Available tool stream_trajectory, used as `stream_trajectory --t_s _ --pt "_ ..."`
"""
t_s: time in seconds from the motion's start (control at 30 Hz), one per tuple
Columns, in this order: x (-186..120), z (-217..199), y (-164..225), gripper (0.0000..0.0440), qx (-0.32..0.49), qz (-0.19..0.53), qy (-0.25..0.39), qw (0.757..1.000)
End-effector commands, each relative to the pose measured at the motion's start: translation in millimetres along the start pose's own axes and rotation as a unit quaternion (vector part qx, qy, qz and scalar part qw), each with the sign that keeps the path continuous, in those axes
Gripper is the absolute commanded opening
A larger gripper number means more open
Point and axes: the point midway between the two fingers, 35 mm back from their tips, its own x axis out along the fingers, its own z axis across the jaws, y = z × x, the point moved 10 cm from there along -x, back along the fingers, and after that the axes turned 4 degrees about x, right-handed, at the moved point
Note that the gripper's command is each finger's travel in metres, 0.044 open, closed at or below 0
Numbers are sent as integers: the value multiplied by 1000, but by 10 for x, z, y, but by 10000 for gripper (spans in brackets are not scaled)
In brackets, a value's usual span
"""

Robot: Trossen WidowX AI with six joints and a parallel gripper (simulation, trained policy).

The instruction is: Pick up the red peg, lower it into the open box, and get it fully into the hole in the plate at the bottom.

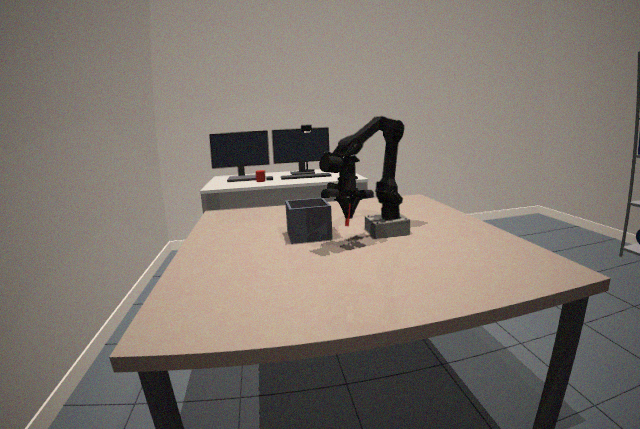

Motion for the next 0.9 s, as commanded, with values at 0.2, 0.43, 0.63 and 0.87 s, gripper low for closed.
stream_trajectory --t_s 0.2,0.43,0.63,0.87 --pt "-515 100 -106 0 -19 -25 -59 998" --pt "-792 151 -258 0 -17 -57 -78 995" --pt "-911 175 -422 0 -8 -85 -78 993" --pt "-966 196 -616 0 7 -108 -64 992"
